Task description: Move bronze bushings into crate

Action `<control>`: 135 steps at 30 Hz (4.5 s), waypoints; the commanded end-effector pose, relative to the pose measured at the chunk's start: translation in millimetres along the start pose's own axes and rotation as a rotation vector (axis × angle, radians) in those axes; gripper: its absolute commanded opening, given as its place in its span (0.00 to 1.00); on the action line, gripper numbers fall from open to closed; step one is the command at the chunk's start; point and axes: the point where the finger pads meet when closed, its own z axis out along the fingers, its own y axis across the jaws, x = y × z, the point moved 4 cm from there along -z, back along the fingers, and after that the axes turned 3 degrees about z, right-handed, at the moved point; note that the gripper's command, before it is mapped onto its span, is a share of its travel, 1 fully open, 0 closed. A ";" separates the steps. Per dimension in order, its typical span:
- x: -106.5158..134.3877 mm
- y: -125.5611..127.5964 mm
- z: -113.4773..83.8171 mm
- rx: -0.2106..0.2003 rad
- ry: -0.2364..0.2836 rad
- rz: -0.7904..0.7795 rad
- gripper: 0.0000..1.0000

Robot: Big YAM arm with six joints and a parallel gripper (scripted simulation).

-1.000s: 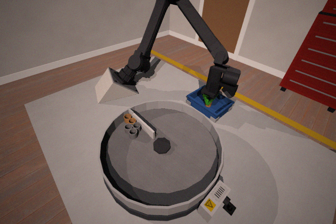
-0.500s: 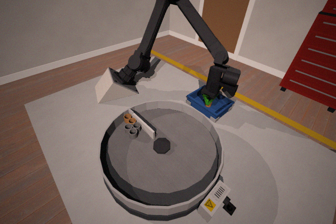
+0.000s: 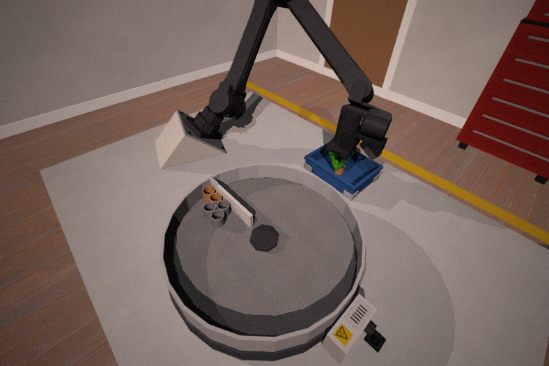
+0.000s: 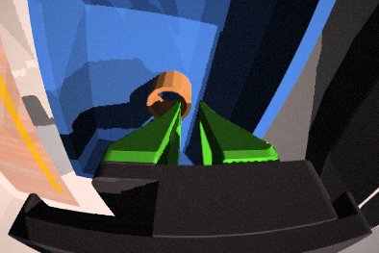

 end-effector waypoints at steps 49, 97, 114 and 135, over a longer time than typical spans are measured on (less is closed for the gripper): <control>-17.8 17.5 -114.3 0.002 -0.070 -0.065 0.14; -17.8 17.5 -114.3 0.002 -0.070 -0.065 0.14; -17.1 17.5 -121.7 0.003 -0.072 -0.065 0.14; -17.1 17.5 -121.7 0.003 -0.072 -0.065 0.14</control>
